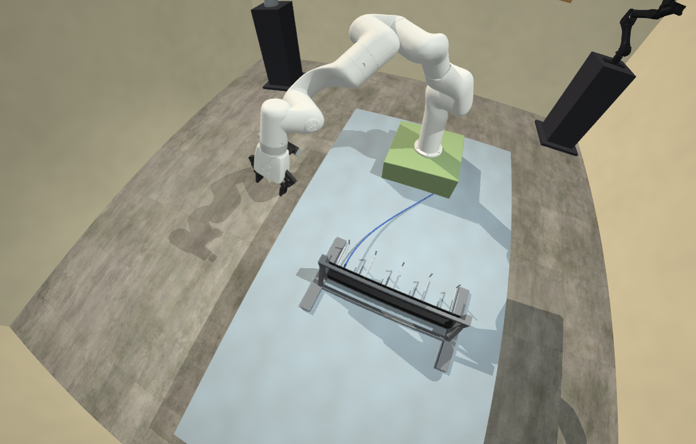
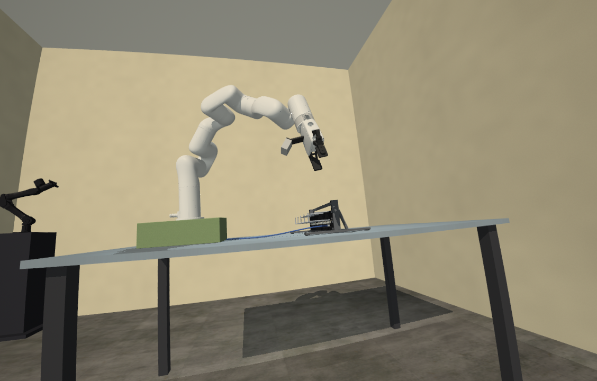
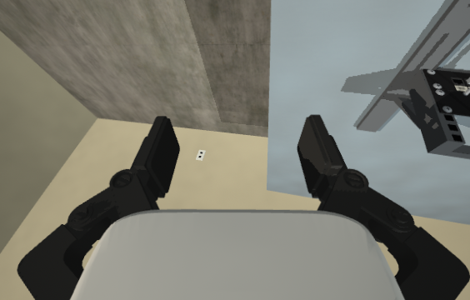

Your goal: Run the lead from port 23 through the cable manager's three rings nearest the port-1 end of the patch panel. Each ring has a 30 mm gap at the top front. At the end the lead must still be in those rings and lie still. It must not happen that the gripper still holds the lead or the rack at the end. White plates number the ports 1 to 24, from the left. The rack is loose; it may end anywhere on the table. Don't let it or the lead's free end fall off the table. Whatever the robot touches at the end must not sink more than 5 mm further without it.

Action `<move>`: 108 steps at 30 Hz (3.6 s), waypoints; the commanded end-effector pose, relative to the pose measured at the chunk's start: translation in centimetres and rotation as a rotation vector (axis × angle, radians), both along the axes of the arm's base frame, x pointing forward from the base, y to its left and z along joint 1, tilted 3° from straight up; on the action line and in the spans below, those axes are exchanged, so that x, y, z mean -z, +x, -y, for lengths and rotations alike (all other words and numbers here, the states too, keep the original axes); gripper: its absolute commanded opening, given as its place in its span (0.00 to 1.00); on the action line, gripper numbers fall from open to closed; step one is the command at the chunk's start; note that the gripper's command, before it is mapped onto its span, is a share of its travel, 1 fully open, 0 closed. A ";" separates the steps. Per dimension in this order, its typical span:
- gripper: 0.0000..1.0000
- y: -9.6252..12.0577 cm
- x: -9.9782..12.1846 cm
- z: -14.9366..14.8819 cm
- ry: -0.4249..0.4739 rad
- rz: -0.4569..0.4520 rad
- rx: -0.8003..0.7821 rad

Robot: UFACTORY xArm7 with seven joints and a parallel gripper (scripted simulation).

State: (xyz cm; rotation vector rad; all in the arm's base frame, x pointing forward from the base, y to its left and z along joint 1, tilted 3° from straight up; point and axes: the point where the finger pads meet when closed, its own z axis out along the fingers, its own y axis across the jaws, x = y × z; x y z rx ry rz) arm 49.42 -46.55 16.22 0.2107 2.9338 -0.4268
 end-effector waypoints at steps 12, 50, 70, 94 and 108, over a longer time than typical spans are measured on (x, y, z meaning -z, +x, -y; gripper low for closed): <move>1.00 0.1 -0.3 0.1 -0.004 0.004 0.000; 1.00 -2.7 6.2 -34.3 0.094 -0.231 -1.078; 1.00 -16.7 10.8 -49.2 0.049 -0.434 -1.838; 0.00 -17.7 11.1 -49.6 0.044 -0.448 -1.882; 0.00 -17.7 11.1 -49.6 0.044 -0.448 -1.882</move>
